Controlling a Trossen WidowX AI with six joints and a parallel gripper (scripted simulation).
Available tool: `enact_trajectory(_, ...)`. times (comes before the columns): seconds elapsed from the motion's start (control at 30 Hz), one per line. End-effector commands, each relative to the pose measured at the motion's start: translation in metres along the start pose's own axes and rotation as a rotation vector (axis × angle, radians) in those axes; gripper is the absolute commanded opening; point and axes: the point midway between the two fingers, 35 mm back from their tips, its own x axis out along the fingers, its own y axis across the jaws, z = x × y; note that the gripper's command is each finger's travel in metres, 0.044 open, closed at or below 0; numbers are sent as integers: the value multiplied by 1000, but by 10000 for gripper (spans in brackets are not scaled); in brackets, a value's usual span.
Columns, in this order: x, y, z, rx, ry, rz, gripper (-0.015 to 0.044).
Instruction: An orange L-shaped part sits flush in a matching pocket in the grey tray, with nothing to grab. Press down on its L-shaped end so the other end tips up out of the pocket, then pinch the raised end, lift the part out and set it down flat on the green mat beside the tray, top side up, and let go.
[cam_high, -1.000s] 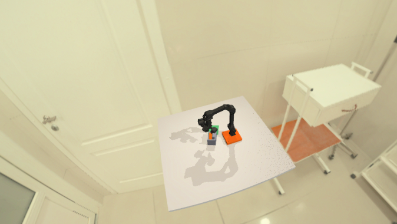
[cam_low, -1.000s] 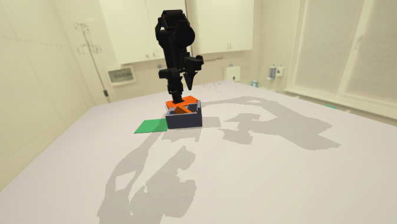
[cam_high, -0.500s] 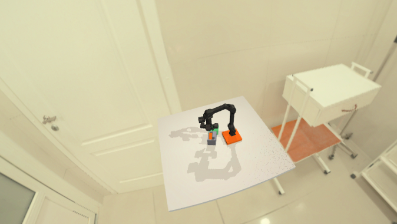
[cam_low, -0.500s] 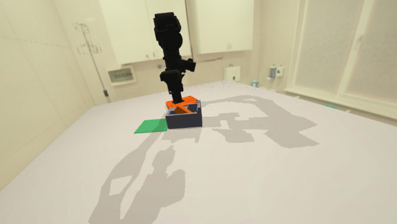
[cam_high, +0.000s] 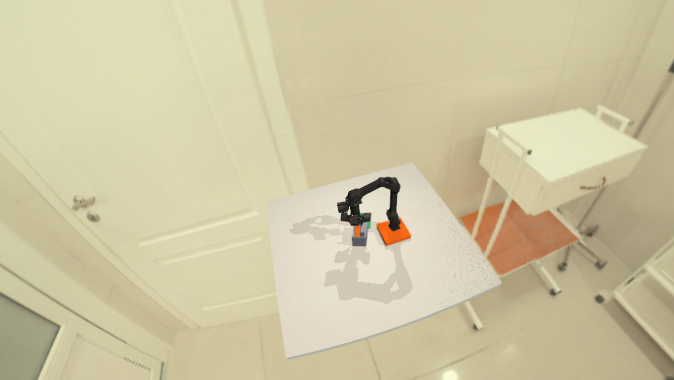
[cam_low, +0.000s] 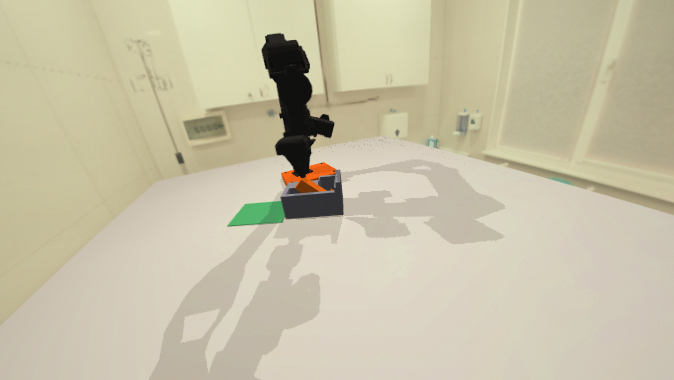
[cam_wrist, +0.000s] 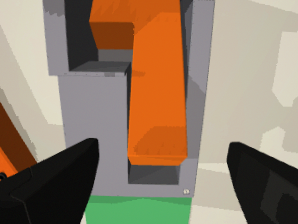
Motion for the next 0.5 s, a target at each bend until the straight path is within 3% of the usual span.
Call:
enact_trajectory(0.0, 8, 1, -1, -4, 6, 6, 280)
enact_trajectory(0.47, 30, 1, -1, -4, 6, 6, 280)
